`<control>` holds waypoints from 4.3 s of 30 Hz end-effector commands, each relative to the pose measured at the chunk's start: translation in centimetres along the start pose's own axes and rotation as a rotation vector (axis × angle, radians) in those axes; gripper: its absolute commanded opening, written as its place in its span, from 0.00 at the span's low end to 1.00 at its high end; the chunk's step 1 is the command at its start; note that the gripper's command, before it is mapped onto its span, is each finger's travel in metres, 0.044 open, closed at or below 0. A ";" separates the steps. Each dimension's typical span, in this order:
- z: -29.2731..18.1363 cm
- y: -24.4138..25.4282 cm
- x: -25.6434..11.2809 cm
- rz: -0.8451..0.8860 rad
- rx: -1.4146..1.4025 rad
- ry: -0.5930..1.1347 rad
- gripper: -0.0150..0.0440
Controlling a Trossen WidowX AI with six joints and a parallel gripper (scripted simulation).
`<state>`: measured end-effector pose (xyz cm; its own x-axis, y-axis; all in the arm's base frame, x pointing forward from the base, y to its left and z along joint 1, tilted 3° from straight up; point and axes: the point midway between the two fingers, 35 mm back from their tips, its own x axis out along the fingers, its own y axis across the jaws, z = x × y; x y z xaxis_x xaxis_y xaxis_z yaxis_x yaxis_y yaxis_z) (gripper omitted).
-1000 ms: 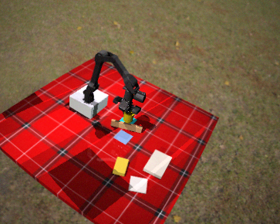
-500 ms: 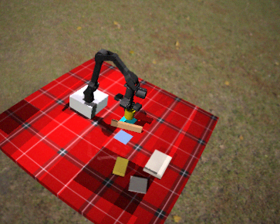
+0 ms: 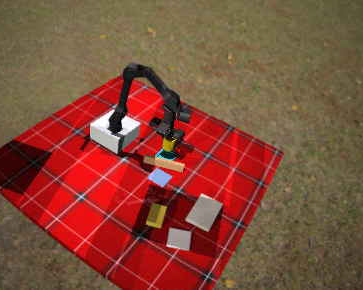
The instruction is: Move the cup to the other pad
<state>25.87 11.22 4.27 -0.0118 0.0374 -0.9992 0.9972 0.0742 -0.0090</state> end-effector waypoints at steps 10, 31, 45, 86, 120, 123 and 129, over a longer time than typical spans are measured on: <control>-1.4 -0.7 0.3 -0.002 0.006 0.007 0.25; -1.6 -0.6 4.0 -0.002 0.006 0.007 0.25; -1.7 -0.8 6.4 -0.002 0.006 0.007 0.25; -1.7 -0.6 4.9 0.001 0.002 0.005 0.50; -1.1 -1.3 2.0 -0.009 0.012 -0.001 0.81; -1.1 -1.3 1.8 -0.009 0.012 -0.001 0.95; -1.1 -1.2 -0.5 -0.006 0.010 0.002 1.00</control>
<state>24.11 12.08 3.27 -0.0391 0.0270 -0.9989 0.9975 0.0598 -0.0375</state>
